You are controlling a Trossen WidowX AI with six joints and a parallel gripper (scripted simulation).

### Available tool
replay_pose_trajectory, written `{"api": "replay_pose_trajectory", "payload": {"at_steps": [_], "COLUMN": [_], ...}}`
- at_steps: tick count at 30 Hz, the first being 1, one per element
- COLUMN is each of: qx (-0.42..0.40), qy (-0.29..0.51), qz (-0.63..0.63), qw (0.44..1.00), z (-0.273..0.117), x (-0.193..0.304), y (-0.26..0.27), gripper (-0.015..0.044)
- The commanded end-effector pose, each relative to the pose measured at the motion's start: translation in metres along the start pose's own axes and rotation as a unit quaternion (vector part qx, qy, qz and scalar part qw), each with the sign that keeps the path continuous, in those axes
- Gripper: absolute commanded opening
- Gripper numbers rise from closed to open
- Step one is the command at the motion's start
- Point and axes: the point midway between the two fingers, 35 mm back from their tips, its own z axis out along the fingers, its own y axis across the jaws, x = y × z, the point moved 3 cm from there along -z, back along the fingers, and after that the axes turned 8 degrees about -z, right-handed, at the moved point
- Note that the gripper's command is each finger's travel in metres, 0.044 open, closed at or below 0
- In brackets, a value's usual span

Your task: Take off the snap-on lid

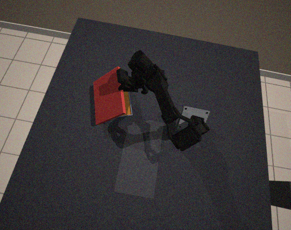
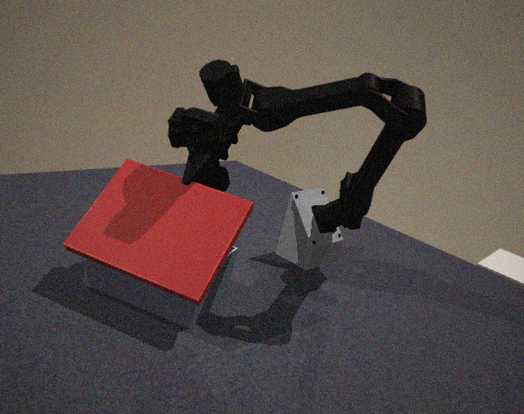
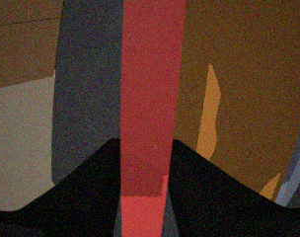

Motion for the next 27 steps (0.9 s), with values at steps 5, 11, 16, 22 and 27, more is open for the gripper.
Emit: {"api": "replay_pose_trajectory", "payload": {"at_steps": [5,11,16,22,27], "qx": [-0.001,-0.001,-0.001,-0.001,-0.001], "qy": [-0.001,-0.001,-0.001,-0.001,-0.001], "qz": [-0.003,-0.003,-0.003,-0.003,-0.003], "qw": [1.000,1.000,1.000,1.000,1.000], "z": [-0.006,-0.011,-0.015,-0.020,-0.025], "x": [-0.002,-0.003,-0.003,-0.004,-0.005], "y": [0.012,0.018,0.023,0.029,0.033], "gripper": [0.0000,0.0000,0.0000,0.0000,0.0000]}}
